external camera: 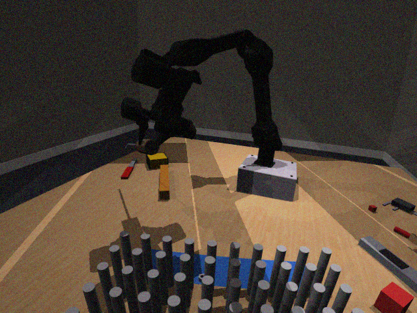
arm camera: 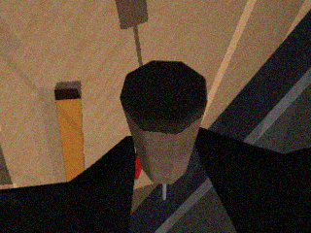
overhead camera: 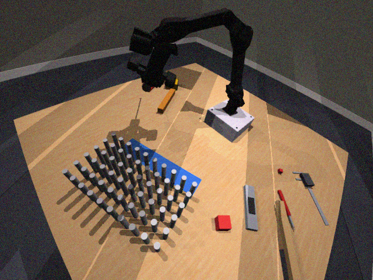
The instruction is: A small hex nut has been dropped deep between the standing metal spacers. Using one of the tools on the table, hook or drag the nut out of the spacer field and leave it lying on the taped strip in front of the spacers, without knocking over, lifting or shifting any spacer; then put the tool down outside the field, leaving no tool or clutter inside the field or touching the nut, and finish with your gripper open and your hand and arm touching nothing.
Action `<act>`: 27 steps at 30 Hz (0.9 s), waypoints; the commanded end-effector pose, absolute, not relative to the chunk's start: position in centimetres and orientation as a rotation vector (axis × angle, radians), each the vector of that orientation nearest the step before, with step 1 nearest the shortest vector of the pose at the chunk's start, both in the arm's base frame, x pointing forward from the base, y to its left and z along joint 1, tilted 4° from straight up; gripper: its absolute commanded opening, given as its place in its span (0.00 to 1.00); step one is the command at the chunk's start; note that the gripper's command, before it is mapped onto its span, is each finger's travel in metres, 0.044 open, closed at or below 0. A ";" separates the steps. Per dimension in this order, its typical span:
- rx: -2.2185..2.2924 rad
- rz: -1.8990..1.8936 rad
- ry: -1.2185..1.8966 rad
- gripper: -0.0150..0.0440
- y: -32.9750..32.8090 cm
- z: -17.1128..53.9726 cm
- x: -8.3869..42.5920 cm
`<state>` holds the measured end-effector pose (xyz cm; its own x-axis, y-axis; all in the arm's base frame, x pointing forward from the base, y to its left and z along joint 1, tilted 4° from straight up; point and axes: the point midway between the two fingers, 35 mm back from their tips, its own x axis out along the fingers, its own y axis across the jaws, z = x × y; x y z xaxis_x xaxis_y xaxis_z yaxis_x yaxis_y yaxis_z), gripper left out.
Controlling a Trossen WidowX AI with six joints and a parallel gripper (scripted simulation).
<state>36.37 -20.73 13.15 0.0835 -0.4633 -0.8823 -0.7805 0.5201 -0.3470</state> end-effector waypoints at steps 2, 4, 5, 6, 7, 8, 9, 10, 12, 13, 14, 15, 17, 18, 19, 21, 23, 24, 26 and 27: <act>-1.252 0.464 1.592 0.25 -21.5 13.1 36.8; -1.304 0.518 1.602 0.25 -21.8 13.1 36.9; -1.330 0.545 1.607 0.25 -21.9 13.0 36.9; -1.355 0.573 1.611 0.25 -22.0 13.0 37.0; -1.381 0.601 1.615 0.25 -22.2 13.0 37.1; -1.406 0.630 1.619 0.25 -22.3 13.0 37.1; -1.430 0.659 1.623 0.25 -22.4 12.9 37.2; -1.455 0.688 1.626 0.25 -22.5 12.9 37.2; -1.503 0.748 1.632 0.25 -22.8 12.8 37.4; -1.527 0.779 1.634 0.25 -22.9 12.8 37.4; -1.550 0.809 1.636 0.25 -23.0 12.8 37.5; -1.574 0.841 1.638 0.25 -23.1 12.8 37.5; -1.619 0.904 1.640 0.25 -23.3 12.7 37.6; -1.642 0.936 1.641 0.25 -23.5 12.7 37.7; -1.664 0.968 1.641 0.25 -23.6 12.6 37.8; -1.708 1.035 1.640 0.25 -23.8 12.6 37.9; -1.750 1.102 1.637 0.25 -24.0 12.5 38.0; -1.771 1.137 1.636 0.25 -24.1 12.5 38.0; -1.811 1.207 1.631 0.25 -24.4 12.4 38.1; -1.830 1.242 1.627 0.25 -24.5 12.4 38.2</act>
